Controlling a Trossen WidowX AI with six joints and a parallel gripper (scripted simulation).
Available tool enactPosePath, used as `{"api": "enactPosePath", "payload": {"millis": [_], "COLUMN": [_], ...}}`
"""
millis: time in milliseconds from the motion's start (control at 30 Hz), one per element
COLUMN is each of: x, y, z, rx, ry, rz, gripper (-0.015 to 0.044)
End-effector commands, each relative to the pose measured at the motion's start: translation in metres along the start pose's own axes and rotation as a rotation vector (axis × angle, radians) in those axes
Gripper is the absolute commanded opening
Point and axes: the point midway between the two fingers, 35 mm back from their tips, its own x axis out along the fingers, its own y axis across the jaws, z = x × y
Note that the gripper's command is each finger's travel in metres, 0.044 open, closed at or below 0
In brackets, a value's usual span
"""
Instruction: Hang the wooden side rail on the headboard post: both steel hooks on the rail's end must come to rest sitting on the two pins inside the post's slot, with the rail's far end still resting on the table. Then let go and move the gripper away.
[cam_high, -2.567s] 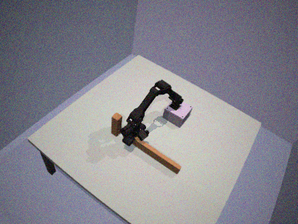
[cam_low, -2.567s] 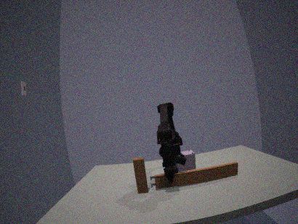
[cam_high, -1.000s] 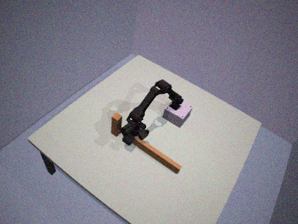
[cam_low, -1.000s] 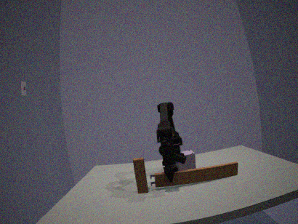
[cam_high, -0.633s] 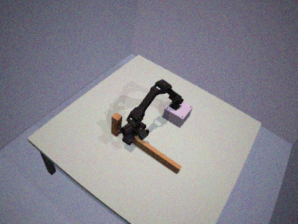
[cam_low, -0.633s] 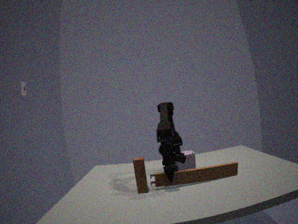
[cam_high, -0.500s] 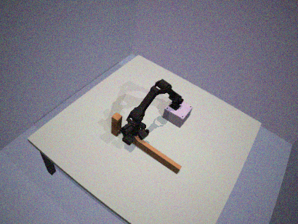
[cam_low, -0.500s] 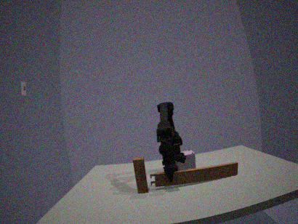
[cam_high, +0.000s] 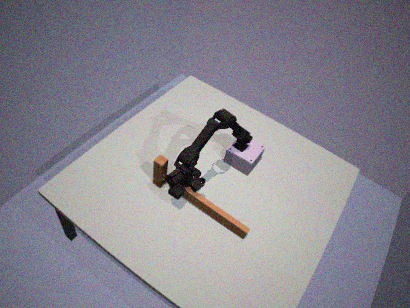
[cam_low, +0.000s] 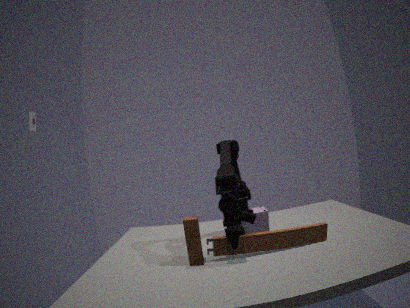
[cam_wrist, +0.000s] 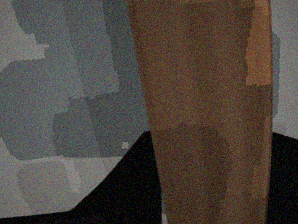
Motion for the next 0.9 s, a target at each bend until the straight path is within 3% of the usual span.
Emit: {"api": "enactPosePath", "payload": {"millis": [0,867], "x": [-0.0103,-0.0141], "y": [-0.0034,-0.0034], "z": [-0.0004,-0.0004], "rx": [0.002,0.002], "ry": [0.000,0.000], "rz": [-0.024,-0.024], "gripper": [0.0000,0.0000]}}
